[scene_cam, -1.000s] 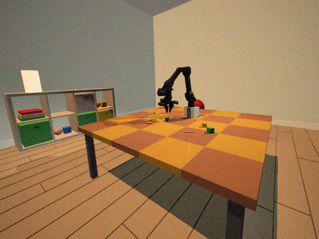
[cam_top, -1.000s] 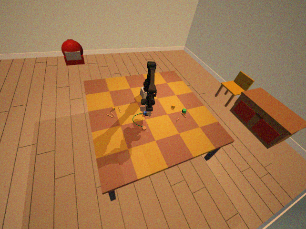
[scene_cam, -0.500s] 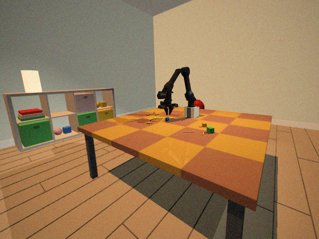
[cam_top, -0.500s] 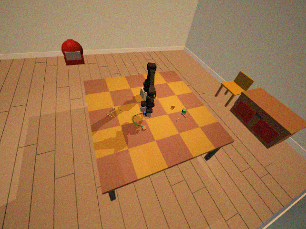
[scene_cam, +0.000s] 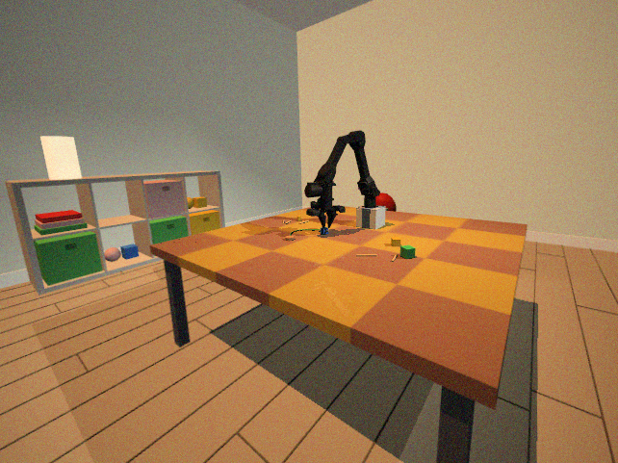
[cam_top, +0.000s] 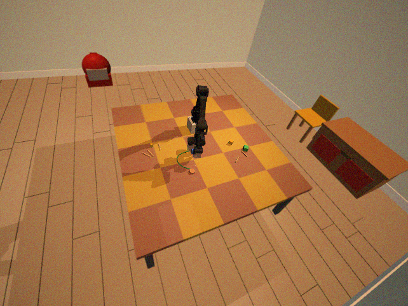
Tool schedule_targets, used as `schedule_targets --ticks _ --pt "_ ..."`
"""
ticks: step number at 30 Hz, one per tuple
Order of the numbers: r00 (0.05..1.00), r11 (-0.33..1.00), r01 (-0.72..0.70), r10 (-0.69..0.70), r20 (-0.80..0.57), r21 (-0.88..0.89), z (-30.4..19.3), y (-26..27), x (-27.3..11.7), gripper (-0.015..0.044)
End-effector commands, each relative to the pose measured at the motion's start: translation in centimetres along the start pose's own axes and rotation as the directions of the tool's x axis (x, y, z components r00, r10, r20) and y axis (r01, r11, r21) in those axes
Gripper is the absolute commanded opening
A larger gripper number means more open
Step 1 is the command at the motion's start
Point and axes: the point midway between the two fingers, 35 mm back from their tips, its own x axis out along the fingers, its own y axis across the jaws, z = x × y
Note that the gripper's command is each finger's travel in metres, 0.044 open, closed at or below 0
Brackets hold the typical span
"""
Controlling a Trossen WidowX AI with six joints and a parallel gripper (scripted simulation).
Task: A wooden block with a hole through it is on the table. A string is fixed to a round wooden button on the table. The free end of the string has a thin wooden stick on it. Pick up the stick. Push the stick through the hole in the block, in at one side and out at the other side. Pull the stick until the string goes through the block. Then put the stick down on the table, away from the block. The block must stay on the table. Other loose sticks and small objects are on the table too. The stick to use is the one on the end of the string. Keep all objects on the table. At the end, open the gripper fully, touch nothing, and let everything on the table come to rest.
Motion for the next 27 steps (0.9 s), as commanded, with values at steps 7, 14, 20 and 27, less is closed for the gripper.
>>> schedule_targets --ticks 7,14,20,27 --pt "1.000 1.000 0.012 -0.012 -0.003 0.001 0.0 -0.5 1.9 0.0124" --pt "1.000 1.000 0.012 -0.012 -0.002 0.001 0.0 -0.6 2.3 0.0124" --pt "1.000 1.000 0.009 -0.009 0.001 0.001 0.0 -0.5 2.1 0.0098" --pt "1.000 1.000 0.009 -0.009 0.001 0.001 0.0 -0.5 2.1 0.0000"
